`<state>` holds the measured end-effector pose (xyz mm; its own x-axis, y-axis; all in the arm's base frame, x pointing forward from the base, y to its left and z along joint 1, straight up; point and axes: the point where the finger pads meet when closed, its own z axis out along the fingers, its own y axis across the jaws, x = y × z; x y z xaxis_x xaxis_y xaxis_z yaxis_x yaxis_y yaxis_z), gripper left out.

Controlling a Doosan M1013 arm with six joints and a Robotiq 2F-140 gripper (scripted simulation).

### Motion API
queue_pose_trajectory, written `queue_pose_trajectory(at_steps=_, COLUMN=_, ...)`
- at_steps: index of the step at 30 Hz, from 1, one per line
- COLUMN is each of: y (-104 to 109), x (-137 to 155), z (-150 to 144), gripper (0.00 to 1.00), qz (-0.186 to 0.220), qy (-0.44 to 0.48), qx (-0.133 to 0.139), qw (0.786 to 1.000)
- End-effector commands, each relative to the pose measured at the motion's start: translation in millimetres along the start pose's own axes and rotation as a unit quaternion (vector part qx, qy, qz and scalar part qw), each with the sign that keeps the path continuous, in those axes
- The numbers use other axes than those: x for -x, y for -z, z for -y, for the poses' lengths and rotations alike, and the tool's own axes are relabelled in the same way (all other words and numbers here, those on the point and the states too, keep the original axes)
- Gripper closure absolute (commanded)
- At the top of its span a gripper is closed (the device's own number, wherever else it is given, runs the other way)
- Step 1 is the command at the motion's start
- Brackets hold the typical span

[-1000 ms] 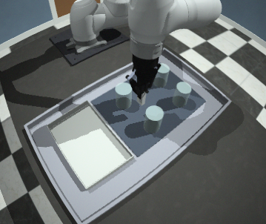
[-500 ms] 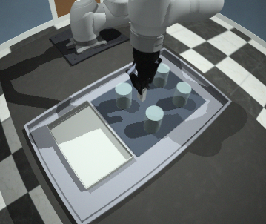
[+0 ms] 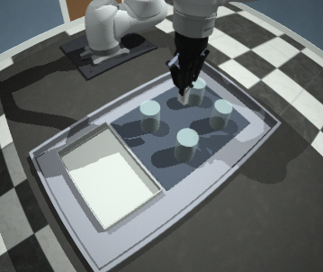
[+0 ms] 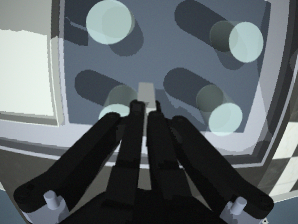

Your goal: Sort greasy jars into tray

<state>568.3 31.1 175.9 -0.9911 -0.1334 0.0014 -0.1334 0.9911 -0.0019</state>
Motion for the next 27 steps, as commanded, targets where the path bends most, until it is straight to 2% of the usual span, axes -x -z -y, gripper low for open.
queue_pose_trajectory(at_steps=1, y=0, x=0, z=-27, gripper=1.0, qz=0.0, qy=0.0, qx=0.0, qw=1.0)
queue_pose_trajectory(at_steps=8, y=0, x=-2, z=-84, gripper=1.0, qz=0.0, qy=0.0, qx=0.0, qw=1.0)
queue_pose_trajectory(at_steps=10, y=0, x=-2, z=-84, gripper=1.0, qz=0.0, qy=0.0, qx=0.0, qw=1.0)
queue_pose_trajectory(at_steps=17, y=0, x=-3, z=-140, gripper=1.0, qz=0.0, qy=0.0, qx=0.0, qw=1.0)
queue_pose_trajectory(at_steps=25, y=-33, x=-3, z=-140, gripper=1.0, qz=0.0, qy=0.0, qx=0.0, qw=1.0)
queue_pose_trajectory(at_steps=27, y=-33, x=-3, z=-140, gripper=1.0, qz=0.0, qy=0.0, qx=0.0, qw=1.0)
